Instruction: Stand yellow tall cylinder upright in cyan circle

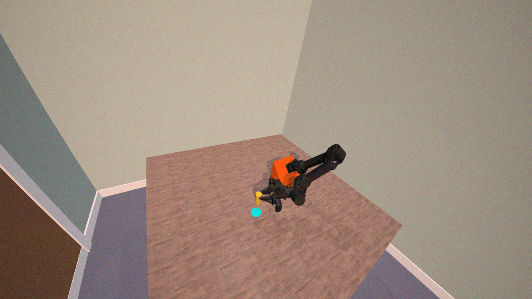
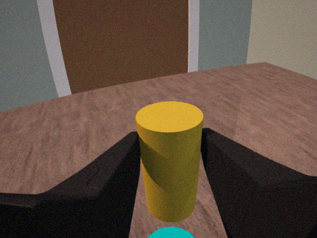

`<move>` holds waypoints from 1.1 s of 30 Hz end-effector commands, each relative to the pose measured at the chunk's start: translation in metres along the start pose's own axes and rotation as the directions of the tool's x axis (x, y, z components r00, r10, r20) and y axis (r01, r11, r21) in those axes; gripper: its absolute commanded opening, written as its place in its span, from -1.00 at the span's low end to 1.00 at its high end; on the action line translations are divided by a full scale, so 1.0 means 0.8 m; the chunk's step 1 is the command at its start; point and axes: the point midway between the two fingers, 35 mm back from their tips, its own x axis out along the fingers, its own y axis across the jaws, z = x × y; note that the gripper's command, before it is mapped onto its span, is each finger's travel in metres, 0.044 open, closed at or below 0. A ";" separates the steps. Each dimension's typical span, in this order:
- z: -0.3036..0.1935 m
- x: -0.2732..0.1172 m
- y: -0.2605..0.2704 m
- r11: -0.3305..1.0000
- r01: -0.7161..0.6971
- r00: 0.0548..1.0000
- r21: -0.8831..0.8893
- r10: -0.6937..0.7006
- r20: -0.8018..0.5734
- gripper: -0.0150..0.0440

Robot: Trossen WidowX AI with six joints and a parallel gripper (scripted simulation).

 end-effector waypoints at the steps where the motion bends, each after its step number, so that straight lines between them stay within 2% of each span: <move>1: -0.012 0.003 0.002 1.000 0.001 1.000 0.011 -0.001 0.008 -0.14; 33: -0.113 0.010 -0.001 1.000 0.001 1.000 -0.004 -0.001 -0.003 -0.14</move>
